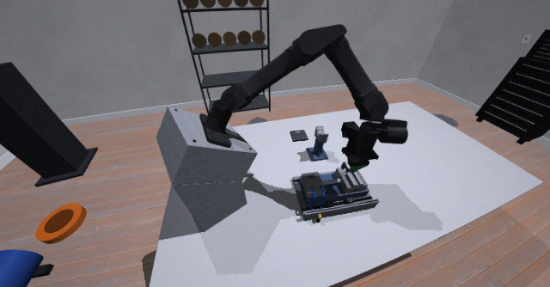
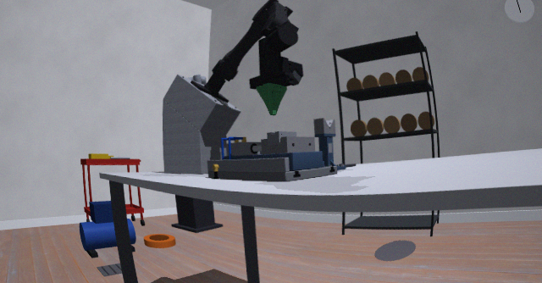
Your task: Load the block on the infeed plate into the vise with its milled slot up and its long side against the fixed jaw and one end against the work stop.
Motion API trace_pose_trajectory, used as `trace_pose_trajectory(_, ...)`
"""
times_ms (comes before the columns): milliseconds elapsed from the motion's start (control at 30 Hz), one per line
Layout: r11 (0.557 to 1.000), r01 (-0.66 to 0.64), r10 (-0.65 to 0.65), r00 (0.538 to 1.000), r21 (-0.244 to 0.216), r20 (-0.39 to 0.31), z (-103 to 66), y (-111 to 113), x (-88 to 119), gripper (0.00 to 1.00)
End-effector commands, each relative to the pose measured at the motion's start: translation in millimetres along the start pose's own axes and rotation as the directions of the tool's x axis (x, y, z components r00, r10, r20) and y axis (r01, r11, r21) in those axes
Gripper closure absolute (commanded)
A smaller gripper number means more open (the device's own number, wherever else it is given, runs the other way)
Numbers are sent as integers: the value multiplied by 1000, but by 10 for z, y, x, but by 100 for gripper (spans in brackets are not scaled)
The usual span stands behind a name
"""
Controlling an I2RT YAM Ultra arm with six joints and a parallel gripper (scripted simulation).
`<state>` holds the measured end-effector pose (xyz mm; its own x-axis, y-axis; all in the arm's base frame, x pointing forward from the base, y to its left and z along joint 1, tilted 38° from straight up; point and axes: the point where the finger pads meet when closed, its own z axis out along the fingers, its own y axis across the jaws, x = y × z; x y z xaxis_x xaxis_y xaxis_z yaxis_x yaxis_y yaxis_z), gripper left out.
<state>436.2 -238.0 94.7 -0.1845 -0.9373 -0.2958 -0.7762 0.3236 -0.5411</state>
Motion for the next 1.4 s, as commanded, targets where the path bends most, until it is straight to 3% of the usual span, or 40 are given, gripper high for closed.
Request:
trace_pose_trajectory(0, 1000, -19, 20, 1000, -23, 9, 117, 108, -2, 100)
trace_pose_trajectory(133, 1000, -20, 20, 1000, -5, 0, 112, 43, 50, 100)
trace_pose_trajectory(533, 1000, -13, 13, 1000, -13, 9, 330, 67, -6, 100)
trace_pose_trajectory(600, 1000, -13, 13, 1000, -13, 9, 330, 67, -6, 100)
trace_pose_trajectory(633, 1000, -16, 16, 1000, 17, -6, 209, -6, 54, 100)
trace_pose_trajectory(700, 1000, -27, 27, 1000, -4, -3, 325, 63, 86, 100)
trace_pose_trajectory(867, 1000, -12, 12, 1000, -3, 3, 394, 31, 21, 100)
trace_pose_trajectory(1033, 1000, -6, 6, 1000, 22, -4, 330, -51, 29, 100)
trace_pose_trajectory(1167, 1000, -8, 8, 1000, 15, -2, 372, -30, 32, 100)
trace_pose_trajectory(1200, 1000, -21, 21, 1000, -11, 4, 390, 38, 19, 100)
trace_pose_trajectory(1367, 1000, -16, 16, 1000, -8, 5, 404, 27, 13, 100)
